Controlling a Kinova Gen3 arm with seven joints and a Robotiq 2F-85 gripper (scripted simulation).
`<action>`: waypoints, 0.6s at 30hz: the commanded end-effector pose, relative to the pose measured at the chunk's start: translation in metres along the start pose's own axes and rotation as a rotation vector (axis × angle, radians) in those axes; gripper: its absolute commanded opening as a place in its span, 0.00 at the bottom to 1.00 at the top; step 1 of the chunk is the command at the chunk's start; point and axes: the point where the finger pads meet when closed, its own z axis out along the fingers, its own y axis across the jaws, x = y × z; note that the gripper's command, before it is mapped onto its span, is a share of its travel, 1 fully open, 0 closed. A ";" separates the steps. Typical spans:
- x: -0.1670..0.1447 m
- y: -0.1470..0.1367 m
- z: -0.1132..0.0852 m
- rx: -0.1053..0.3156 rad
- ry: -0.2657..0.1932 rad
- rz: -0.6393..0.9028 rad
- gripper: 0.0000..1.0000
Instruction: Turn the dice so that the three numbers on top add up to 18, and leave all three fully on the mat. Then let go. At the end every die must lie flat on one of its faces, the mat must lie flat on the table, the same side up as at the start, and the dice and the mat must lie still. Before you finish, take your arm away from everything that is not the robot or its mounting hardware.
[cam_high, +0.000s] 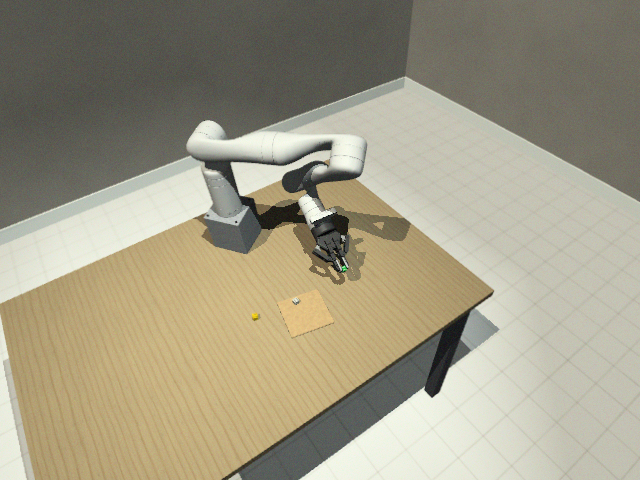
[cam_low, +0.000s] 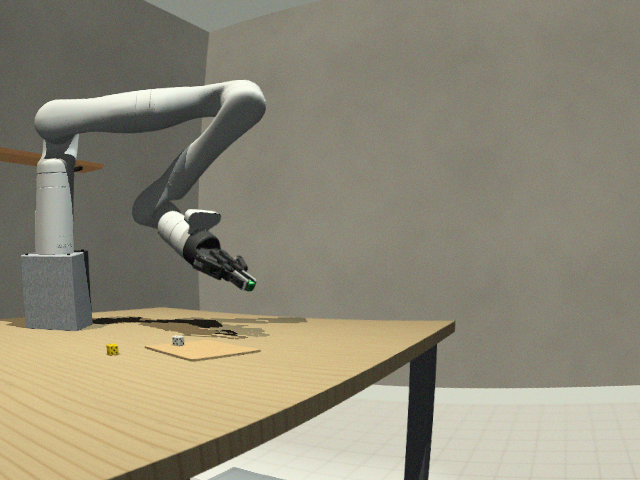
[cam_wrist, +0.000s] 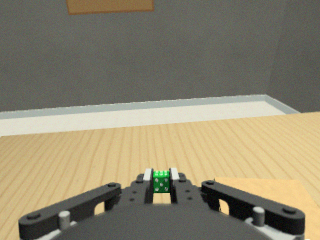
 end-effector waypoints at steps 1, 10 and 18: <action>-0.002 -0.001 -0.001 0.002 0.000 -0.003 0.11; -0.004 -0.001 0.000 0.002 0.001 -0.003 0.11; -0.015 -0.001 0.007 0.002 0.001 -0.003 0.11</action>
